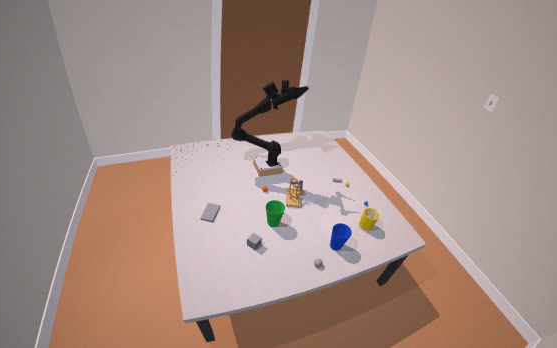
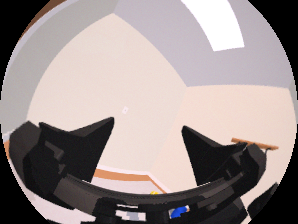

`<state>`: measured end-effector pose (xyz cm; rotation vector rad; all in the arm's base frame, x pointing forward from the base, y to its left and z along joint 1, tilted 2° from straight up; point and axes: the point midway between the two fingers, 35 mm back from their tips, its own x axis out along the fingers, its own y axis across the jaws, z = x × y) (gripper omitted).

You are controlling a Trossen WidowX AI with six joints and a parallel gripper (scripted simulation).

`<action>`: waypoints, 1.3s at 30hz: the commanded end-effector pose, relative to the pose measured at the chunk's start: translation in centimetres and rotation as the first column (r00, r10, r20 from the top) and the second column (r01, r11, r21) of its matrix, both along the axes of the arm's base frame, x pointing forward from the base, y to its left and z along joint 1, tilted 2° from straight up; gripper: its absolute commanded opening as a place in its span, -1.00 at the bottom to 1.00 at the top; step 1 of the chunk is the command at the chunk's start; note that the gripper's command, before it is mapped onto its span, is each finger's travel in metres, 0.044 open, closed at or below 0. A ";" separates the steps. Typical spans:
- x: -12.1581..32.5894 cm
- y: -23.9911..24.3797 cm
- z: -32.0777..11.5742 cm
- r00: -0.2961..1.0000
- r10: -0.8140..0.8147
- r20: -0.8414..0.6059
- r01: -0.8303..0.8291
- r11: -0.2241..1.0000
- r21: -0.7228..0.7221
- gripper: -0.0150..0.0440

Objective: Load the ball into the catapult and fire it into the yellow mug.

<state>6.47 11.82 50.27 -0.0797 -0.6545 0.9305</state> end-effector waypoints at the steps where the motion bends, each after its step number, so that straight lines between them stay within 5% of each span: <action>1: 2.1 1.9 -1.1 0.996 -0.049 -0.076 0.043 0.997 -0.071 1.00; 22: 14.3 5.7 -9.3 0.820 -0.375 -0.433 0.222 0.904 -0.365 1.00; 39: 22.6 2.8 -18.2 0.441 -0.602 -0.666 0.270 0.797 -0.541 1.00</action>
